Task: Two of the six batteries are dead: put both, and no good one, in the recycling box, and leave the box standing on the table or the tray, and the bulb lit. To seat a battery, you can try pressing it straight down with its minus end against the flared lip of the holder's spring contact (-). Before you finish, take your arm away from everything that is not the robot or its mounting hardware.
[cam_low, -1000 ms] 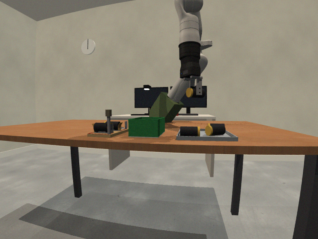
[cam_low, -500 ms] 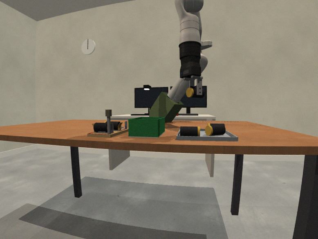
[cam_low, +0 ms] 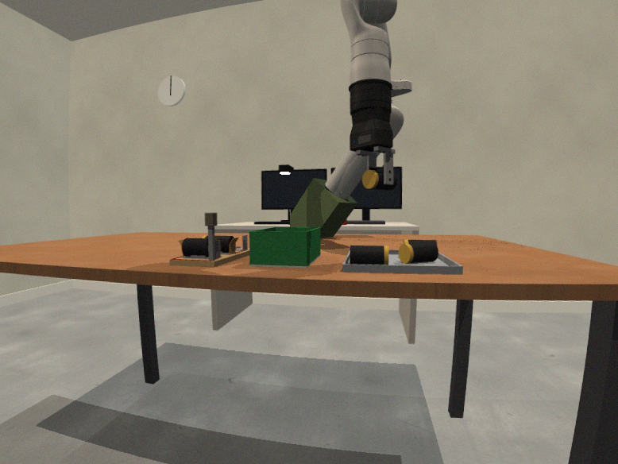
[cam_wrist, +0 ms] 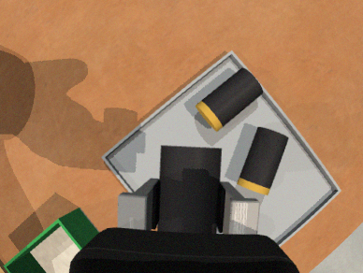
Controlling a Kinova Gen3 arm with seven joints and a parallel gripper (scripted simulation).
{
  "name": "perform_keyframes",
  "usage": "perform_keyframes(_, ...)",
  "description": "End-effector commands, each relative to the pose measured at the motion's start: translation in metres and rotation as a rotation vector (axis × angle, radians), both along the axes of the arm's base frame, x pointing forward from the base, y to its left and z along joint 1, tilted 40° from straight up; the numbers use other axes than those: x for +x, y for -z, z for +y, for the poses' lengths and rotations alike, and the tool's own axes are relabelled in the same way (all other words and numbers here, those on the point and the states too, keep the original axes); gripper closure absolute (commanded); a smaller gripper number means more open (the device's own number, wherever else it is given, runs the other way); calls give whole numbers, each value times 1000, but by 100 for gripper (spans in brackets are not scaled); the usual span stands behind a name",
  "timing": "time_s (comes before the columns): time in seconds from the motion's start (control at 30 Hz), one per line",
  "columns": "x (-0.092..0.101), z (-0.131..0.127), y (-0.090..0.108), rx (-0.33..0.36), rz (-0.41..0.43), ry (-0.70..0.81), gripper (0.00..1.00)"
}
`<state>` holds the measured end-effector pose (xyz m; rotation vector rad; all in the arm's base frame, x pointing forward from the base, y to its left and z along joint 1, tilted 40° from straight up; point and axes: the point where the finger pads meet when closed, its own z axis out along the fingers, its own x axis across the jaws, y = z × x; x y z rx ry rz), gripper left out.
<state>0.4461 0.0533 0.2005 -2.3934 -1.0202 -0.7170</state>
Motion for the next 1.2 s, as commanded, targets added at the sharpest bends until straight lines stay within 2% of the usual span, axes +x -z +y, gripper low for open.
perform_keyframes(0.0, 0, 0, 0, -5, -15, -18, 43)
perform_keyframes(0.47, 0, 0, 0, -59, -122, -163, 43)
perform_keyframes(1.17, 0, 0, 0, -170, -344, -461, 43)
